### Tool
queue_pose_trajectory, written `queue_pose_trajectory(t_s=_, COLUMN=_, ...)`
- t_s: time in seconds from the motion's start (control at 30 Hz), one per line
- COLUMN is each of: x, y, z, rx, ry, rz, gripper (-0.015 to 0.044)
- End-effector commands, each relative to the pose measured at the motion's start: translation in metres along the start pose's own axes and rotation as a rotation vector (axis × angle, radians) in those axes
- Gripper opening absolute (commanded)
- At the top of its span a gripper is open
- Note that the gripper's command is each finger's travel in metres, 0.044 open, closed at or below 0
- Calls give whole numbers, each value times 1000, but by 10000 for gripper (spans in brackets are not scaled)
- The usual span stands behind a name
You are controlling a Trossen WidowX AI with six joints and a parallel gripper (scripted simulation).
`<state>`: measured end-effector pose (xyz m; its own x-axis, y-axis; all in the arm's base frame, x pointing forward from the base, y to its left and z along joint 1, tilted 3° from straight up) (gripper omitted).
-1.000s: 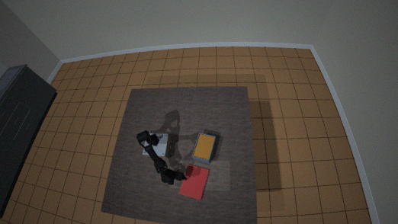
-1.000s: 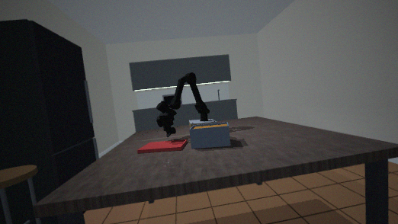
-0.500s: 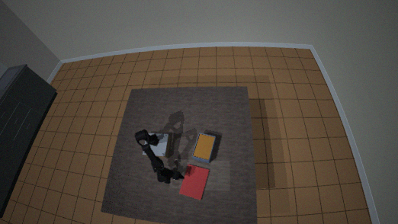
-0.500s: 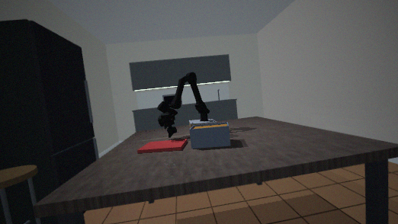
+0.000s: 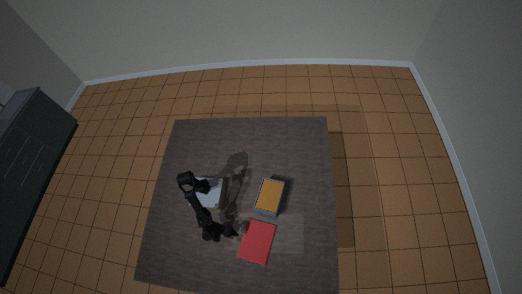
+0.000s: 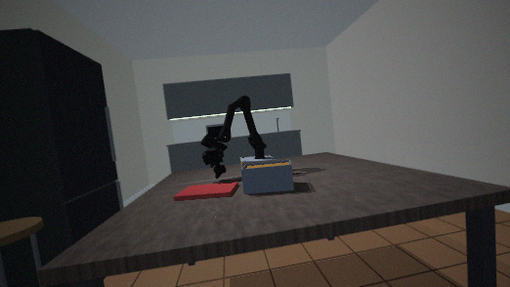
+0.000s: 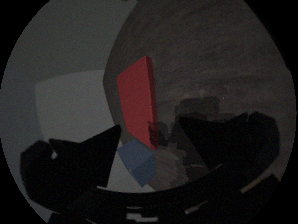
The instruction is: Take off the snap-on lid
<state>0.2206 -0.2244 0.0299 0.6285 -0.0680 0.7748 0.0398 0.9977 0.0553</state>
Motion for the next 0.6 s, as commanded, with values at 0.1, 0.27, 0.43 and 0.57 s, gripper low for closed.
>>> queue_pose_trajectory(t_s=0.1, x=-5, y=0, z=7, rx=2, ry=0, rz=1, gripper=440)
queue_pose_trajectory(t_s=0.27, x=1, y=0, z=14, rx=2, ry=0, rz=1, gripper=440)
queue_pose_trajectory(t_s=0.43, x=6, y=0, z=23, rx=2, ry=0, rz=1, gripper=440)
queue_pose_trajectory(t_s=0.57, x=10, y=0, z=30, rx=2, ry=0, rz=2, gripper=440)
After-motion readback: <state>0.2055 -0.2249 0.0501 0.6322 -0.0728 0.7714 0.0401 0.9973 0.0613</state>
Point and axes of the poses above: the point midway between the two fingers, 35 mm back from their tips, its own z axis back along the fingers, its own x axis across the jaws, y = z × x, the point moved 5 cm from there along z, back along the fingers, and after that the axes turned 1 degree about -z, right-handed, at the moved point
